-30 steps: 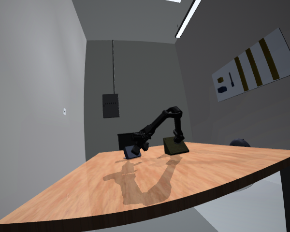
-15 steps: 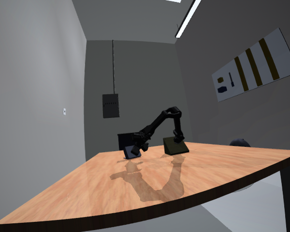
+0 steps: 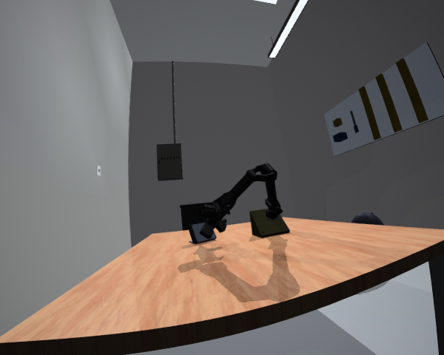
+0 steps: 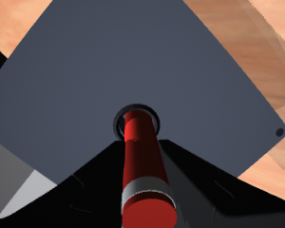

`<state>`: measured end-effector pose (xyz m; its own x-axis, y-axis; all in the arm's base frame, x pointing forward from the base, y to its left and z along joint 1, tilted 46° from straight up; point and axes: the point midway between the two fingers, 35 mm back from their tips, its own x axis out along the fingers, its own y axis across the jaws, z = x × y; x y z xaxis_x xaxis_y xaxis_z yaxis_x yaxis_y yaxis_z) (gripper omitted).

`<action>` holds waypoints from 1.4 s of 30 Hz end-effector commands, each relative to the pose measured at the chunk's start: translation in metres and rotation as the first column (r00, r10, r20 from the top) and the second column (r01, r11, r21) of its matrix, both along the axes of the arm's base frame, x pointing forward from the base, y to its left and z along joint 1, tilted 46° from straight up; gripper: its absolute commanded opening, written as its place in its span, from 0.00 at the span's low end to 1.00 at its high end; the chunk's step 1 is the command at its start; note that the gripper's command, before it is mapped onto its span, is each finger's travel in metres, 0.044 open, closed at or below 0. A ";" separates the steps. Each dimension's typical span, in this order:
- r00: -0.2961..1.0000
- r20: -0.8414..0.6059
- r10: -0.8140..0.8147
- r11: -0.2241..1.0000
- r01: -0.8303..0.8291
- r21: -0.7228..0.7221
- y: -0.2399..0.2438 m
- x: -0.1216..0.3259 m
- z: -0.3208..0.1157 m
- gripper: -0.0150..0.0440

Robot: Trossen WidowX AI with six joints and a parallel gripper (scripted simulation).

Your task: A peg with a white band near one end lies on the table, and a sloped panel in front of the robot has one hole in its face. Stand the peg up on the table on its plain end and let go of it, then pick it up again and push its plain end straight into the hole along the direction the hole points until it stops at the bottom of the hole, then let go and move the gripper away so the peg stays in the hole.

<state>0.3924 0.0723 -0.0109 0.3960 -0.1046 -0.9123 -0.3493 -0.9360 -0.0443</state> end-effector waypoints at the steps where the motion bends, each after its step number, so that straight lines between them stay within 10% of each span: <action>1: 1.000 -0.004 0.005 1.000 -0.005 0.003 0.000 0.001 -0.004 0.25; 20: 1.000 0.001 0.001 1.000 -0.001 0.001 -0.001 0.001 -0.004 0.25; 36: 1.000 0.001 0.001 1.000 -0.001 0.001 0.000 0.000 -0.002 0.97; 42: 1.000 -0.001 0.001 1.000 -0.001 0.001 0.001 -0.002 0.007 1.00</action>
<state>0.3900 0.0723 -0.0125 0.3857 -0.1050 -0.9166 -0.3454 -0.9377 -0.0380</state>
